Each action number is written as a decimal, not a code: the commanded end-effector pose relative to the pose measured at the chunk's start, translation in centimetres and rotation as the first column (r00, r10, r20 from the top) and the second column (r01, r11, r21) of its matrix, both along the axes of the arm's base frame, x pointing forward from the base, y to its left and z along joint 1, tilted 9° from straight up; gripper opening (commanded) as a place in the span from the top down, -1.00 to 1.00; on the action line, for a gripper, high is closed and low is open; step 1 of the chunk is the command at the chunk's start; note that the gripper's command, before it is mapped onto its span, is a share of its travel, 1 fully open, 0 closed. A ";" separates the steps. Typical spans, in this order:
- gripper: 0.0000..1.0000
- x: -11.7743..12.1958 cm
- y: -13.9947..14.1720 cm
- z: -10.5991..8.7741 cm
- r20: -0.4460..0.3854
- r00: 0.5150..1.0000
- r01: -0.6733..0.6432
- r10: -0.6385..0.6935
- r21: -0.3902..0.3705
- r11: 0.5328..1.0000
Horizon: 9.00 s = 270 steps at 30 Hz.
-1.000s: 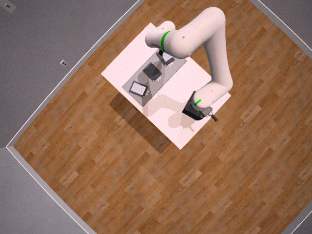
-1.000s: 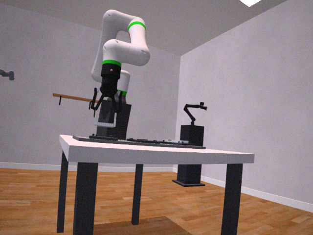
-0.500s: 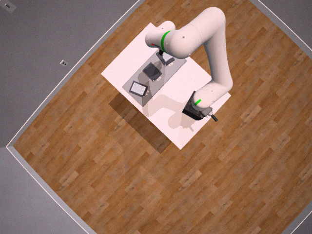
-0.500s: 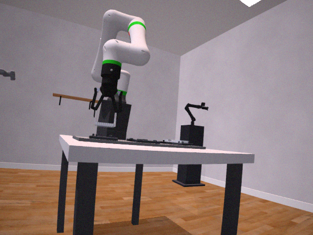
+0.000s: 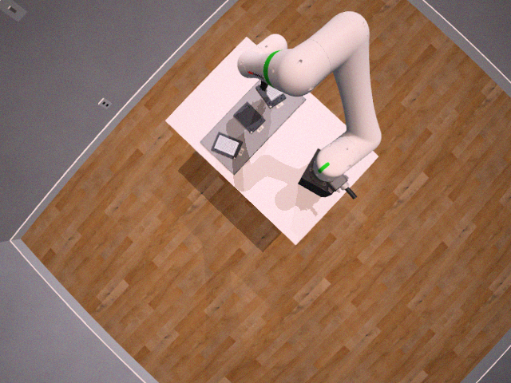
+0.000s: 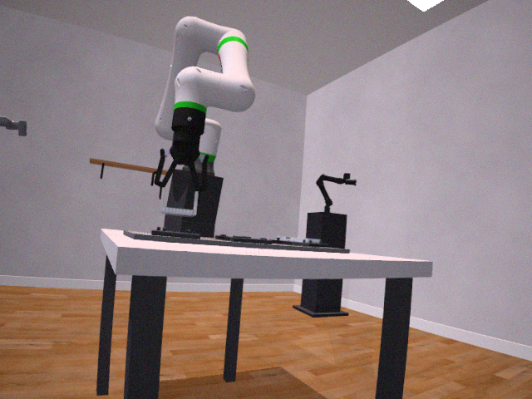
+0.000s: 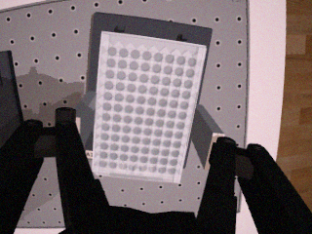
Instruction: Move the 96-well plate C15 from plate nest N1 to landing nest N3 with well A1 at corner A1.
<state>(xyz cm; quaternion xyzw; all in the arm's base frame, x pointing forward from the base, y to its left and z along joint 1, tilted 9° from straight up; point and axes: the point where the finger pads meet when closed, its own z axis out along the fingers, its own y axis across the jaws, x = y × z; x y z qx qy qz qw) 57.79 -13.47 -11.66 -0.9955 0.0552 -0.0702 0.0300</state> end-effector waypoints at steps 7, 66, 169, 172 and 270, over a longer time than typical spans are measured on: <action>1.00 0.0 0.0 0.0 0.001 1.000 -0.018 0.018 -0.003 1.000; 1.00 -3.3 19.3 0.6 0.007 0.985 -0.174 0.174 -0.026 0.984; 1.00 -3.1 20.5 -2.3 0.007 0.985 -0.174 0.174 -0.026 0.984; 1.00 -3.1 20.5 -2.3 0.007 0.985 -0.174 0.174 -0.026 0.984; 1.00 -2.9 20.6 -3.5 0.007 0.985 -0.174 0.174 -0.026 0.984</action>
